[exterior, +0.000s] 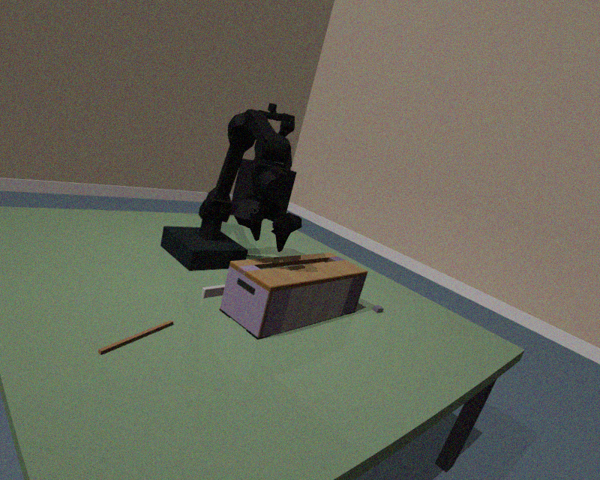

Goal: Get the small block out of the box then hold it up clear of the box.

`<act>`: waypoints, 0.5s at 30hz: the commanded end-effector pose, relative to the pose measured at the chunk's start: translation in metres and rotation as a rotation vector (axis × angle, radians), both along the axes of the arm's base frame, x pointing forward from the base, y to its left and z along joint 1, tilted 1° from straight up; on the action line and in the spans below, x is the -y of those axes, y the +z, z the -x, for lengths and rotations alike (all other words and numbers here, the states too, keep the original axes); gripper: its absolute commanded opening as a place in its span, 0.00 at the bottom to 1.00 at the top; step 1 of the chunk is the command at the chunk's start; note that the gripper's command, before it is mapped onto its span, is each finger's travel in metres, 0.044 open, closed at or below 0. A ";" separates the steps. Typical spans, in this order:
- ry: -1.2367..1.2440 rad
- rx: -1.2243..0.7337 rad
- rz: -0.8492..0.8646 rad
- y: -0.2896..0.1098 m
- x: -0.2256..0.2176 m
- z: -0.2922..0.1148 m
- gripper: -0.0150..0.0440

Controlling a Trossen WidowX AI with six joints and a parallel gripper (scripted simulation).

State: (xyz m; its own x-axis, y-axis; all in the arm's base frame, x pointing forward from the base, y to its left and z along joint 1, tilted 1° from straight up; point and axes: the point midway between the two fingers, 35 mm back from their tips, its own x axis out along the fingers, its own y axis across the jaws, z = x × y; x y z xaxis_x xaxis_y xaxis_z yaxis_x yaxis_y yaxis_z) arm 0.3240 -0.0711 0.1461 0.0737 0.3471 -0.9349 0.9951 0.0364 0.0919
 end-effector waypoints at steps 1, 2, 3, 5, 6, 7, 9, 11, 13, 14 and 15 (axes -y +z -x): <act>-0.015 -0.043 0.006 -0.004 -0.002 -0.004 0.93; -0.015 -0.043 0.006 -0.004 -0.002 -0.004 0.93; -0.015 -0.043 0.006 -0.004 -0.002 -0.004 0.93; -0.015 -0.043 0.006 -0.006 -0.002 -0.004 0.93; -0.015 -0.043 0.006 -0.007 -0.002 -0.004 0.93; -0.015 -0.043 0.006 -0.008 -0.002 -0.004 0.93; -0.015 -0.043 0.006 -0.011 -0.002 -0.005 0.93; -0.015 -0.043 0.006 -0.015 -0.002 -0.005 0.93; -0.015 -0.043 0.006 -0.018 -0.003 -0.005 0.93; -0.015 -0.043 0.006 -0.020 -0.003 -0.005 0.93; -0.015 -0.043 0.006 -0.021 -0.003 -0.006 0.93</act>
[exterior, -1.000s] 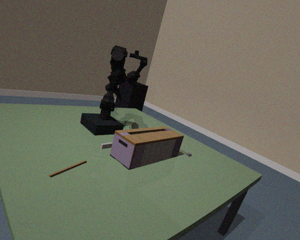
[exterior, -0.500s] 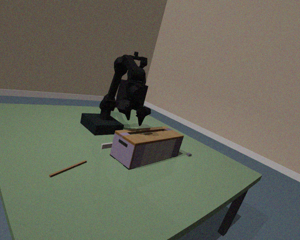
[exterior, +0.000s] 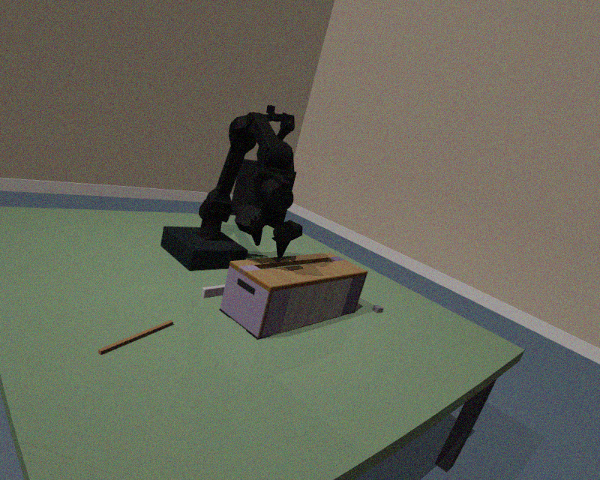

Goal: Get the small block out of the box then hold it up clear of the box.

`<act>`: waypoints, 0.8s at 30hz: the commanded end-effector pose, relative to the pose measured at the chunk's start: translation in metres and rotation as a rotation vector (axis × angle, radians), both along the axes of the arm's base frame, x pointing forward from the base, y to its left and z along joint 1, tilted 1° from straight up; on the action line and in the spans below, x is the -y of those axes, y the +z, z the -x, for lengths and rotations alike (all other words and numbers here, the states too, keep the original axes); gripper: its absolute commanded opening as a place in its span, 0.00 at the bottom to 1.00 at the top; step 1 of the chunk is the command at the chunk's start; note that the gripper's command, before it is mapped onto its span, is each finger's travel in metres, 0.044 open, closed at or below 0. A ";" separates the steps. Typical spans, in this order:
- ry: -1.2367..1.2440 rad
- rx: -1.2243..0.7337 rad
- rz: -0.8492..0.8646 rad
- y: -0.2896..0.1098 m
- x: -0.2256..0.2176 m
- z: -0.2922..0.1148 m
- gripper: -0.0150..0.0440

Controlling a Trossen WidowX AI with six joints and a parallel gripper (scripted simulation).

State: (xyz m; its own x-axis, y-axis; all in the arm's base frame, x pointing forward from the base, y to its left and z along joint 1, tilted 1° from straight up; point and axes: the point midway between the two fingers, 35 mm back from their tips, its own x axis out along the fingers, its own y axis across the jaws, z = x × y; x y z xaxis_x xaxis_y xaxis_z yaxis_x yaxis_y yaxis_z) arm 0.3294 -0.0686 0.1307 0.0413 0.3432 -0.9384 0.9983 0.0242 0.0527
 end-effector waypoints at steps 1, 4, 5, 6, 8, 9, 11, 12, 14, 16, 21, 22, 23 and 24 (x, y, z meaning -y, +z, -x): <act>-0.003 -0.004 0.003 -0.007 0.000 0.000 0.93; -0.003 -0.004 0.003 -0.012 -0.001 0.000 0.93; -0.003 -0.004 0.003 -0.014 -0.001 0.000 0.93; -0.003 -0.004 0.003 -0.016 -0.001 -0.001 0.93; -0.003 -0.004 0.003 -0.019 -0.001 -0.001 0.93; -0.003 -0.004 0.003 -0.021 -0.001 -0.001 0.93; -0.003 -0.004 0.003 -0.024 -0.002 -0.001 0.93; -0.003 -0.004 0.003 -0.025 -0.002 -0.001 0.93; -0.003 -0.004 0.003 -0.029 -0.002 -0.001 0.93; -0.003 -0.004 0.002 -0.032 -0.002 -0.001 0.93; -0.003 -0.004 0.002 -0.040 -0.003 0.000 0.93; -0.003 -0.004 0.002 -0.042 -0.004 0.000 0.93; -0.003 -0.004 0.002 -0.043 -0.004 0.000 0.93; -0.003 -0.004 0.002 -0.045 -0.004 0.000 0.93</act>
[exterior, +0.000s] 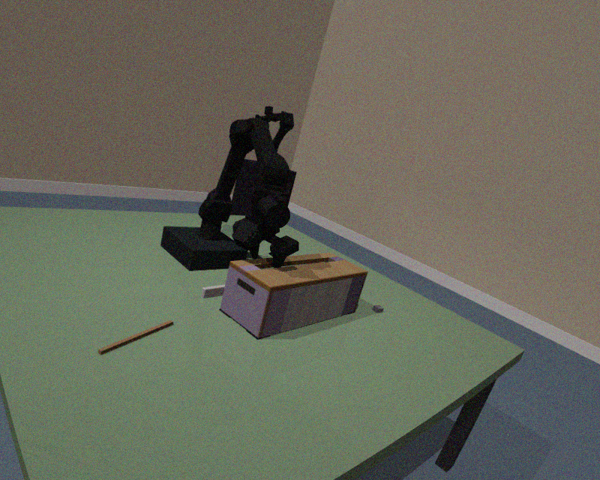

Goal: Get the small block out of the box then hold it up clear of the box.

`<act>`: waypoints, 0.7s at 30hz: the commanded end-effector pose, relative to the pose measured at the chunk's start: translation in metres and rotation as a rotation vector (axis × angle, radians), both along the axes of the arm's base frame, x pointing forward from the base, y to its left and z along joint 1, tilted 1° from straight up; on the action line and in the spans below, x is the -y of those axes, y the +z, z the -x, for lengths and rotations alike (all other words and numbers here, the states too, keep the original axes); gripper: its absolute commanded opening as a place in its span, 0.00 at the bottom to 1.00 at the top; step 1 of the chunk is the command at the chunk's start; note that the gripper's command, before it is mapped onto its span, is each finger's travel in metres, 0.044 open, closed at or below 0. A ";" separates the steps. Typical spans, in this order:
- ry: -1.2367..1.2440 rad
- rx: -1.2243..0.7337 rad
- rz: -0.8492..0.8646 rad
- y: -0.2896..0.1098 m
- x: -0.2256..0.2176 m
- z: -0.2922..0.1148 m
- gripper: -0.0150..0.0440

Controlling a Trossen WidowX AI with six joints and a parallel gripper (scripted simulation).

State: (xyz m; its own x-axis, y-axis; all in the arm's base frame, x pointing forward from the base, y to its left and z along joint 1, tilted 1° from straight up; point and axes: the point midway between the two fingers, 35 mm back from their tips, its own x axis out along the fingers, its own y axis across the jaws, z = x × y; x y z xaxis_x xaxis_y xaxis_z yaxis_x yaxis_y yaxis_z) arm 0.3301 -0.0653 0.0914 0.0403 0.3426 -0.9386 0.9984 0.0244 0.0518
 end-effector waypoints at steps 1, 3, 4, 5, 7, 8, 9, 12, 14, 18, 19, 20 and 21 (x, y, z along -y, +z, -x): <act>-0.003 -0.003 0.002 -0.007 -0.001 0.001 0.93; -0.003 -0.003 0.002 -0.011 -0.001 0.001 0.93; -0.003 -0.003 0.002 -0.012 -0.001 0.001 0.93; -0.003 -0.003 0.002 -0.014 -0.002 0.001 0.93; -0.003 -0.003 0.002 -0.017 -0.002 0.002 0.93; -0.003 -0.004 0.002 -0.019 -0.002 0.002 0.93; -0.003 -0.004 0.002 -0.020 -0.002 0.002 0.93; -0.003 -0.004 0.001 -0.025 -0.003 0.003 0.93; 0.000 -0.001 0.000 -0.021 -0.003 0.002 0.93; 0.000 -0.001 0.000 -0.021 -0.005 0.002 0.93; 0.000 -0.001 0.000 -0.021 -0.008 0.002 0.93; 0.000 -0.002 -0.001 -0.022 -0.011 0.002 0.93; 0.000 -0.002 -0.001 -0.022 -0.014 0.002 0.93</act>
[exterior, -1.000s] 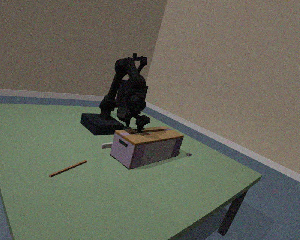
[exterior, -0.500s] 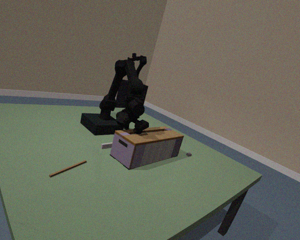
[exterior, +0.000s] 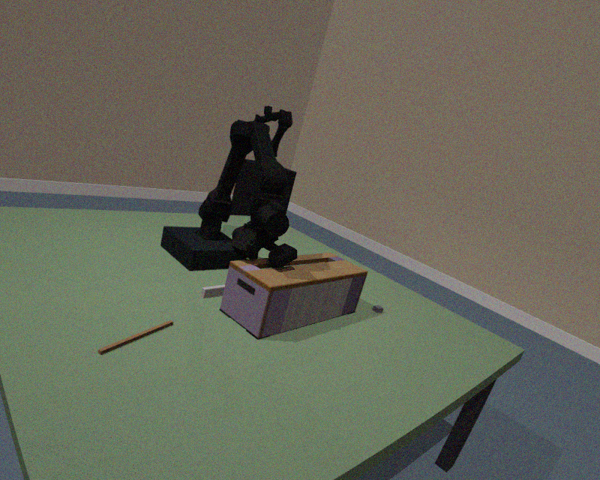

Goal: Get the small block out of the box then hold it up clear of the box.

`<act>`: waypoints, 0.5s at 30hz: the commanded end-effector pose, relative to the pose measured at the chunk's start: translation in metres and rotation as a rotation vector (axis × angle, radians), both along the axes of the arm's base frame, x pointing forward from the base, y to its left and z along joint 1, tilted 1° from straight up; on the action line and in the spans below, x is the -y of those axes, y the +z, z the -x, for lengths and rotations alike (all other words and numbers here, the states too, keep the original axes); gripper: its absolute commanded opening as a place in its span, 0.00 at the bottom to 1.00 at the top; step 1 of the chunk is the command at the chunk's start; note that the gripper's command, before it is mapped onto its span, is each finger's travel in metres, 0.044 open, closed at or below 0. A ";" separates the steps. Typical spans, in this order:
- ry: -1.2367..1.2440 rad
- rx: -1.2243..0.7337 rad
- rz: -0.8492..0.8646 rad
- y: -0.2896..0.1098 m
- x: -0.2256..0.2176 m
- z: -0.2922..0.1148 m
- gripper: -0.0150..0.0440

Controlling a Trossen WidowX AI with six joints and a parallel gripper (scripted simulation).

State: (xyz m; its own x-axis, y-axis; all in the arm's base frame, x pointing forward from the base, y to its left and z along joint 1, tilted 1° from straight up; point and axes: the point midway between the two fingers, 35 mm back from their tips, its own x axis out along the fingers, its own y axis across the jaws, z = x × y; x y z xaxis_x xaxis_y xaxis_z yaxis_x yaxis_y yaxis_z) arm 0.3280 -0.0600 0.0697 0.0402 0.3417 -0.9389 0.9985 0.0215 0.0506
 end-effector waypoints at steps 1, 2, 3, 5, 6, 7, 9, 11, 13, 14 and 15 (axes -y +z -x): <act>0.003 -0.001 -0.002 0.000 -0.012 0.000 0.93; 0.003 -0.001 -0.003 0.000 -0.015 0.001 0.93; 0.003 -0.001 -0.003 0.000 -0.018 0.001 0.93; 0.003 -0.001 -0.004 0.000 -0.023 0.001 0.93; 0.003 -0.001 -0.004 0.000 -0.026 0.001 0.93; 0.003 -0.001 -0.004 0.000 -0.029 0.001 0.93; 0.003 -0.001 -0.005 0.000 -0.034 0.001 0.93; 0.003 -0.001 -0.005 0.000 -0.039 0.001 0.93; 0.003 -0.001 -0.006 0.000 -0.045 0.001 0.93; 0.003 -0.001 -0.006 0.000 -0.047 0.001 0.93; 0.003 -0.001 -0.006 0.000 -0.050 0.001 0.93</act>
State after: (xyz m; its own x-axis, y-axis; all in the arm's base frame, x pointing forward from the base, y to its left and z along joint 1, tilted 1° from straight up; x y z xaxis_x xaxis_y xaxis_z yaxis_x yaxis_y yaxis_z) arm 0.3273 -0.0202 0.0689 0.0370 0.3434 -0.9384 0.9985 0.0240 0.0482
